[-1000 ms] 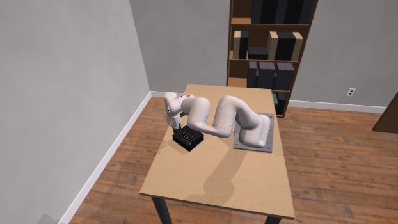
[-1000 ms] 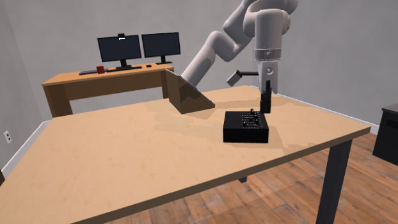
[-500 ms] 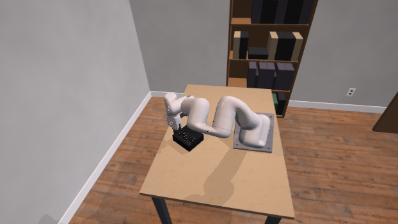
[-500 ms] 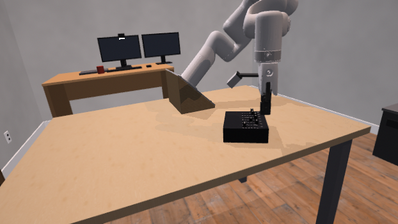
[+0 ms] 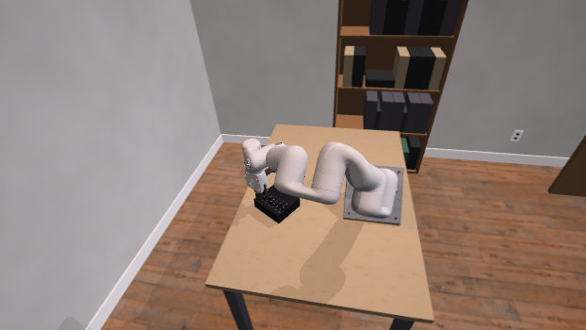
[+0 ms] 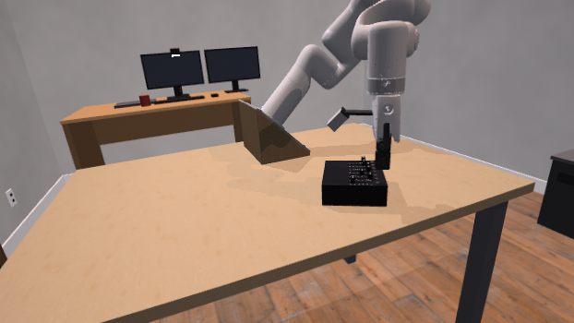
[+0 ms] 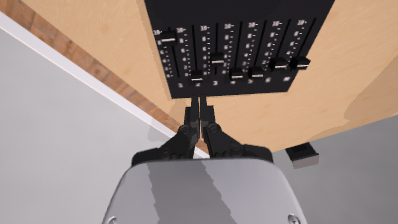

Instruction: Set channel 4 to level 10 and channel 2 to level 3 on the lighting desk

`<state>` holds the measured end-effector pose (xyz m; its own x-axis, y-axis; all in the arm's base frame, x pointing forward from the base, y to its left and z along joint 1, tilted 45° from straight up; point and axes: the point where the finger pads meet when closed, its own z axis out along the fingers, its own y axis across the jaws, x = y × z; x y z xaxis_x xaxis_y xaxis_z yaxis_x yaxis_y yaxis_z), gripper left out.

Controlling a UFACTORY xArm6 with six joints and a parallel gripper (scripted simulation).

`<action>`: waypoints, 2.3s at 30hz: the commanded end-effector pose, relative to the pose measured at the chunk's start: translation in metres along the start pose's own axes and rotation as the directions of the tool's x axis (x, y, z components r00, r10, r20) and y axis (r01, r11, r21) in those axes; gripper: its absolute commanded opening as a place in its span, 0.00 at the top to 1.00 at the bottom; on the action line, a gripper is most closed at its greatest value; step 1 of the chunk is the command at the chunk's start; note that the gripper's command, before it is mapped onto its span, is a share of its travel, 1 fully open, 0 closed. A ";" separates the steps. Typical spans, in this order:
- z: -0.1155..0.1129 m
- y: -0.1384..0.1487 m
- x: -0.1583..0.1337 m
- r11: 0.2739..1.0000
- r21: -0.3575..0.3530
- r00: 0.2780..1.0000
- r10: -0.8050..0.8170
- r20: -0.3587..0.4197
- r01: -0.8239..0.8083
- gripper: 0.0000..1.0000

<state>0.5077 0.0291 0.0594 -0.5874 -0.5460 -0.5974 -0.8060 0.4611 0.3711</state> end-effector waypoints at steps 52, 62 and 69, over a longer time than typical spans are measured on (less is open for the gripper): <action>0.008 -0.001 -0.001 1.000 0.003 1.000 -0.001 0.001 0.001 1.00; 0.008 -0.001 -0.001 1.000 0.003 1.000 -0.001 0.001 0.001 1.00; 0.008 -0.002 -0.001 1.000 0.003 1.000 -0.001 0.001 0.001 1.00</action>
<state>0.5088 0.0355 0.0530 -0.5874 -0.5460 -0.5973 -0.8060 0.4611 0.3711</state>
